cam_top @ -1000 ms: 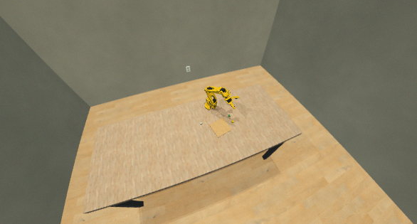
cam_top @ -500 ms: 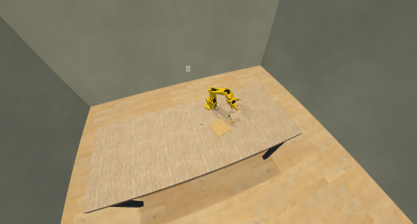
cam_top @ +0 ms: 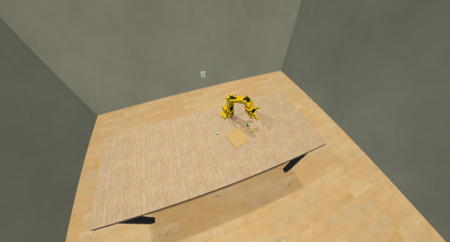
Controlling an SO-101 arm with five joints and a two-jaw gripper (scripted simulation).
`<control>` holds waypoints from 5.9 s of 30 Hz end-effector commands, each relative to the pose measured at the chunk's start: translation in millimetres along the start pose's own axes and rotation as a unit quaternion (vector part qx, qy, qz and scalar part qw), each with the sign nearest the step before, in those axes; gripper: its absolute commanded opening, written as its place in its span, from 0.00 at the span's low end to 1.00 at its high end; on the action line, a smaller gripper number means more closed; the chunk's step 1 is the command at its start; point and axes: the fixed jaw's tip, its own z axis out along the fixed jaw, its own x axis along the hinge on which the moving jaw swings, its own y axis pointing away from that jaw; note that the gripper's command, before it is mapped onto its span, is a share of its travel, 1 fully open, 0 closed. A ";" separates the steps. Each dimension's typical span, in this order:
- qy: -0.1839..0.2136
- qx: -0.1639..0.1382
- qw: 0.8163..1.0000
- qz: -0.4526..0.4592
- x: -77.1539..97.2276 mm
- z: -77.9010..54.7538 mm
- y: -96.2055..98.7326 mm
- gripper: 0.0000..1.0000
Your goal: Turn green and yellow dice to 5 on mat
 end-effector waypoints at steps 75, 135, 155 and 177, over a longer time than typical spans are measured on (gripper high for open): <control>0.035 -0.221 0.975 0.011 14.6 98.5 47.3 0.25; 0.035 -0.221 0.975 0.011 16.9 127.4 54.0 0.12; 0.035 -0.221 0.975 0.011 17.1 128.8 51.5 0.07; 0.035 -0.221 0.975 0.011 17.1 128.0 50.9 0.00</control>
